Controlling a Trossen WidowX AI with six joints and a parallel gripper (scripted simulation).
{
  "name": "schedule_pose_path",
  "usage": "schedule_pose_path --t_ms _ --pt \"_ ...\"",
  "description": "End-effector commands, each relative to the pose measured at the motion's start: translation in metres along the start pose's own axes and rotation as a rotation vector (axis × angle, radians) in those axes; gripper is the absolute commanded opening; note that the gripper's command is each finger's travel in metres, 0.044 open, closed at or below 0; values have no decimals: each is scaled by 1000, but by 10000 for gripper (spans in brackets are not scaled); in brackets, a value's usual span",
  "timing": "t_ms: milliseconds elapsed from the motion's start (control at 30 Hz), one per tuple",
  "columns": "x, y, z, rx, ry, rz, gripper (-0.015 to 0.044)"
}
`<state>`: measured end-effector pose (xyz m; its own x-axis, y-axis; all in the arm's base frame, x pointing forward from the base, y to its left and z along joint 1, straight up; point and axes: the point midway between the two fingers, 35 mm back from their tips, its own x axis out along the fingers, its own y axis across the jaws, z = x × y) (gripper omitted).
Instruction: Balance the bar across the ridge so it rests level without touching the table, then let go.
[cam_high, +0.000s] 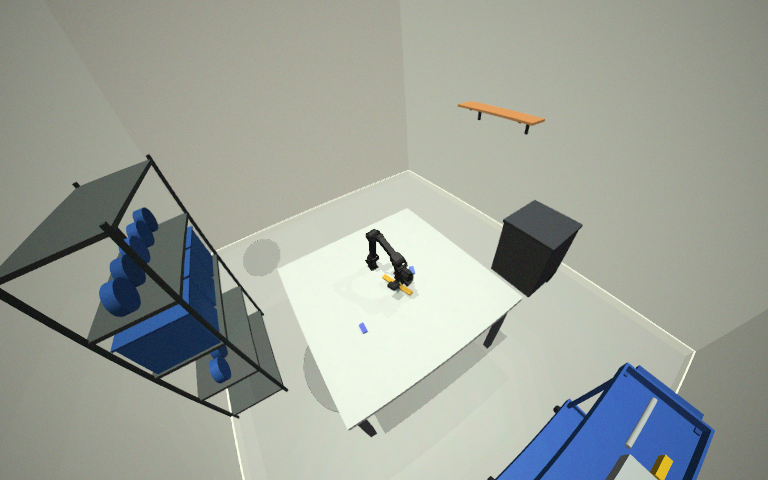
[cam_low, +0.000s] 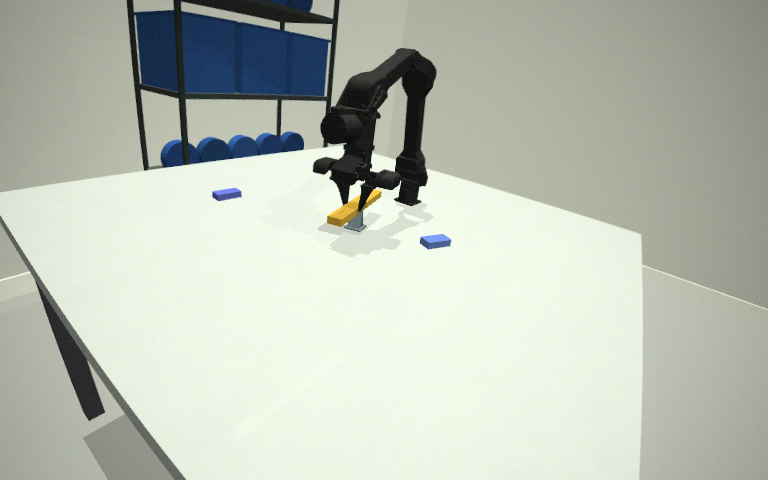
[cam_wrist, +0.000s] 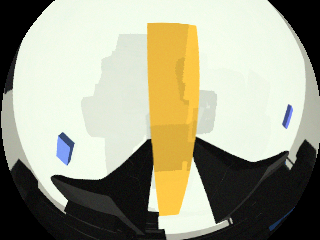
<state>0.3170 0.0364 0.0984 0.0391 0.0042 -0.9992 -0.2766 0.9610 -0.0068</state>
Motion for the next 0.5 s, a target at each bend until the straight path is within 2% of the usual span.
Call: schedule_pose_path --t_ms 0,467 --pt "1 0 0 4 5 1 0" --pt "0 0 0 0 0 0 0"
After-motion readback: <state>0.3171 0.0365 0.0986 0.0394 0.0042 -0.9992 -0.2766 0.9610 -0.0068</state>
